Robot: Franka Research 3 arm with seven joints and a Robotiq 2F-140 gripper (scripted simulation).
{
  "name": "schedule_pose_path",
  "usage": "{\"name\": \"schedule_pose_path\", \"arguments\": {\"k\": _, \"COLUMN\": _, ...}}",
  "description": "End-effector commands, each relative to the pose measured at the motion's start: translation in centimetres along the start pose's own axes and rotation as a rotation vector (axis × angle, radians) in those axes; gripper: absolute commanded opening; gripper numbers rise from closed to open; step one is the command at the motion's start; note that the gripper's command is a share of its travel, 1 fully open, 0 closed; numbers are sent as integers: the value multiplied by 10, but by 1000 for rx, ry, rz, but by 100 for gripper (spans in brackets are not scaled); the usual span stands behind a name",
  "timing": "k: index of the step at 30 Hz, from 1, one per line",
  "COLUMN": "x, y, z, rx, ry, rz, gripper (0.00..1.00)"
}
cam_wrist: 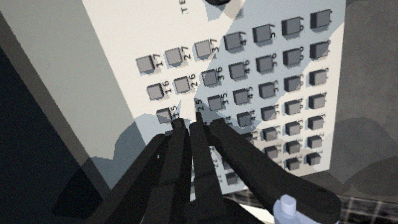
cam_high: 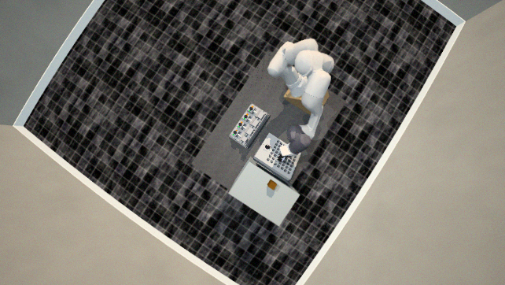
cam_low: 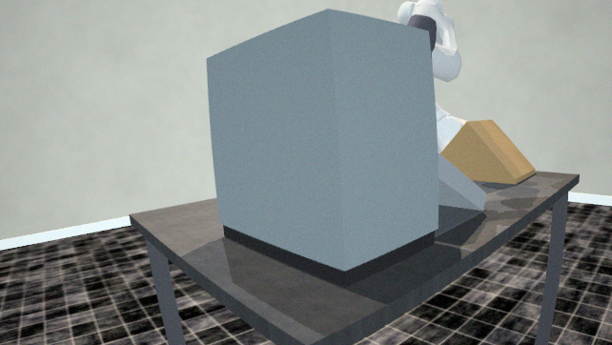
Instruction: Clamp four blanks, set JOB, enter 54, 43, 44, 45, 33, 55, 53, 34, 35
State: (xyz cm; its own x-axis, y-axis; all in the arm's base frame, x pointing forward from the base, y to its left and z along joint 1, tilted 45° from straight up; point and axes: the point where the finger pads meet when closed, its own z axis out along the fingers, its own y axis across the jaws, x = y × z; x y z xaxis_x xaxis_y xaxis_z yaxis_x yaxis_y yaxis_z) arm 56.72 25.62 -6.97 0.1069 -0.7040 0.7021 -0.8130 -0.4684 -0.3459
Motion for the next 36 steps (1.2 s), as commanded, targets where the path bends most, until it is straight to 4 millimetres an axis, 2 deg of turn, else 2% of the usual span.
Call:
{"name": "schedule_pose_path", "arguments": {"k": 1, "x": -1, "y": -1, "z": 1, "rx": 5, "ry": -2, "rz": -7, "gripper": 0}}
{"name": "schedule_pose_path", "arguments": {"k": 25, "x": -1, "y": -1, "z": -1, "rx": 5, "ry": -2, "rz": -7, "gripper": 0}}
{"name": "schedule_pose_path", "arguments": {"k": 36, "x": -1, "y": -1, "z": -17, "rx": 5, "ry": -2, "rz": -7, "gripper": 0}}
